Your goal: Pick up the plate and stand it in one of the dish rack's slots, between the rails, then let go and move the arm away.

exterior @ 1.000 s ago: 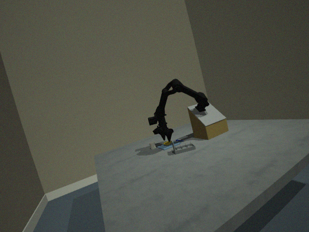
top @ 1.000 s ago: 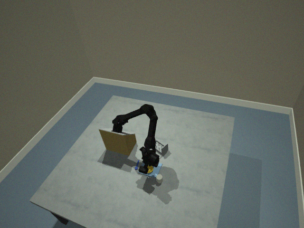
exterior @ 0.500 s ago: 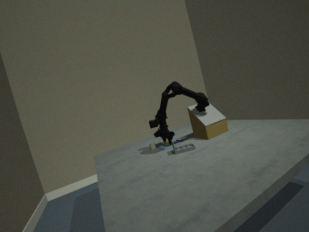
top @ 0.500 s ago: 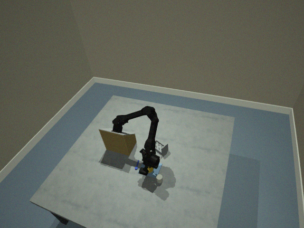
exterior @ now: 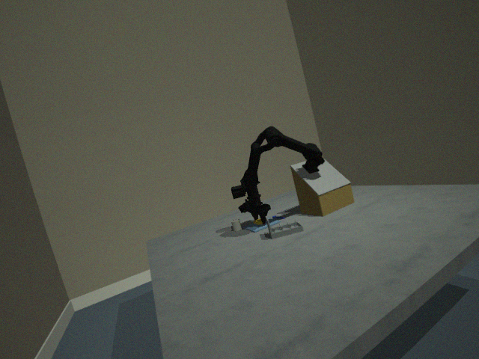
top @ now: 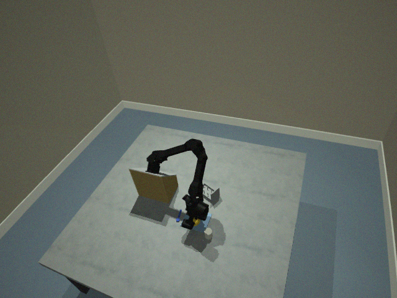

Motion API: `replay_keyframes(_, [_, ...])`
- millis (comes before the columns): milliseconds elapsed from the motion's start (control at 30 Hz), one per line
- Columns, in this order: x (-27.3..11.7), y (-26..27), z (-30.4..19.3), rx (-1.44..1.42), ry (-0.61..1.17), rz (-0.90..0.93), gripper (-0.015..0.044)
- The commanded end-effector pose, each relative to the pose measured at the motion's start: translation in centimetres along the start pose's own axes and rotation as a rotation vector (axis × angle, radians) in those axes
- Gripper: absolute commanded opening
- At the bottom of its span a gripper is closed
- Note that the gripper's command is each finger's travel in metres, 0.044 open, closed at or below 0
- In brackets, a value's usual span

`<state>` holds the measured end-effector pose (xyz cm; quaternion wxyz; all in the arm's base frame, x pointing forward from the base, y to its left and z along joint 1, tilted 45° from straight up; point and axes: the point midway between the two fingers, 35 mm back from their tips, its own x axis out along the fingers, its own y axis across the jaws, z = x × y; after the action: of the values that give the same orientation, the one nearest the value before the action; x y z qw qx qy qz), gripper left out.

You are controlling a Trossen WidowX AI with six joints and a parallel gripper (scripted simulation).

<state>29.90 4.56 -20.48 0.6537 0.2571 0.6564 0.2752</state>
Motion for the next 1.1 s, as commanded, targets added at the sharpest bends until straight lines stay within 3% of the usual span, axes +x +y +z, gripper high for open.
replay_keyframes(0, [0.0,0.0,0.0,0.005,-0.003,0.003,0.0332])
replay_keyframes(67, [0.0,0.0,0.0,0.005,-0.003,0.003,0.0318])
replay_keyframes(467, [-6.3,-0.6,1.2,0.007,-0.007,-0.014,0.0003])
replay_keyframes(1067, [-17.5,-0.7,0.9,0.004,-0.004,-0.006,0.0])
